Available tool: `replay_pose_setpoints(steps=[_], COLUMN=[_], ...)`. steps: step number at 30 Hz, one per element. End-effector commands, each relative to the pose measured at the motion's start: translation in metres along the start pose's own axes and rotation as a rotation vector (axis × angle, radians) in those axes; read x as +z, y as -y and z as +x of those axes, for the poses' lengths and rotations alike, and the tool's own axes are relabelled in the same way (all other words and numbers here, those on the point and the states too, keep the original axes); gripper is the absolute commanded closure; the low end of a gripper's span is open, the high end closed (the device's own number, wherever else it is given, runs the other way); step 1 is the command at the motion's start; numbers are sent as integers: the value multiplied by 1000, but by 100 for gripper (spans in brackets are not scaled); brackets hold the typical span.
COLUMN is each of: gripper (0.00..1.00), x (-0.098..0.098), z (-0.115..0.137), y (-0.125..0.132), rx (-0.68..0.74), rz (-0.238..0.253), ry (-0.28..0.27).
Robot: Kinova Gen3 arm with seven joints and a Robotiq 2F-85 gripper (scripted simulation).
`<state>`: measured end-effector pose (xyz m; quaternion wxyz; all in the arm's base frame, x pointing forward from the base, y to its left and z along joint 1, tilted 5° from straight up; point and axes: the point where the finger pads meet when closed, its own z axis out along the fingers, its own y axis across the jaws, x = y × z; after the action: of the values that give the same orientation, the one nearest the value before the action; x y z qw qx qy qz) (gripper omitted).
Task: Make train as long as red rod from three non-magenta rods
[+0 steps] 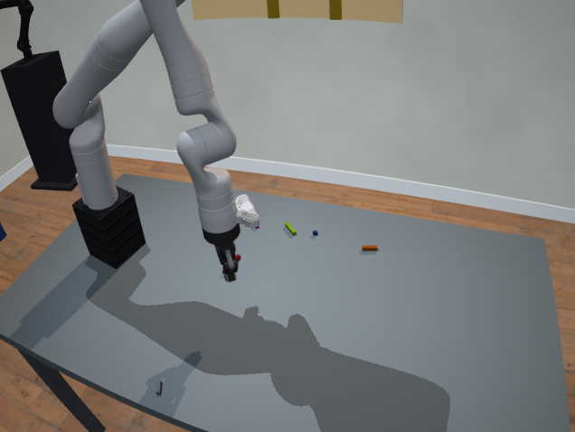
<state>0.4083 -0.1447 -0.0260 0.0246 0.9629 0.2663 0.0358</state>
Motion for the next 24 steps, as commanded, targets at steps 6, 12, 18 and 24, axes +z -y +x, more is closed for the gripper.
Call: replay_pose_setpoints(steps=[6,12,18,24], gripper=[95,95,95,95], x=[0,4,6,6], z=[13,70,114,168], y=[1,12,28,57], rx=[-6,-39,-68,-110], rz=[-1,5,10,14], ry=[-6,-19,-25,-26])
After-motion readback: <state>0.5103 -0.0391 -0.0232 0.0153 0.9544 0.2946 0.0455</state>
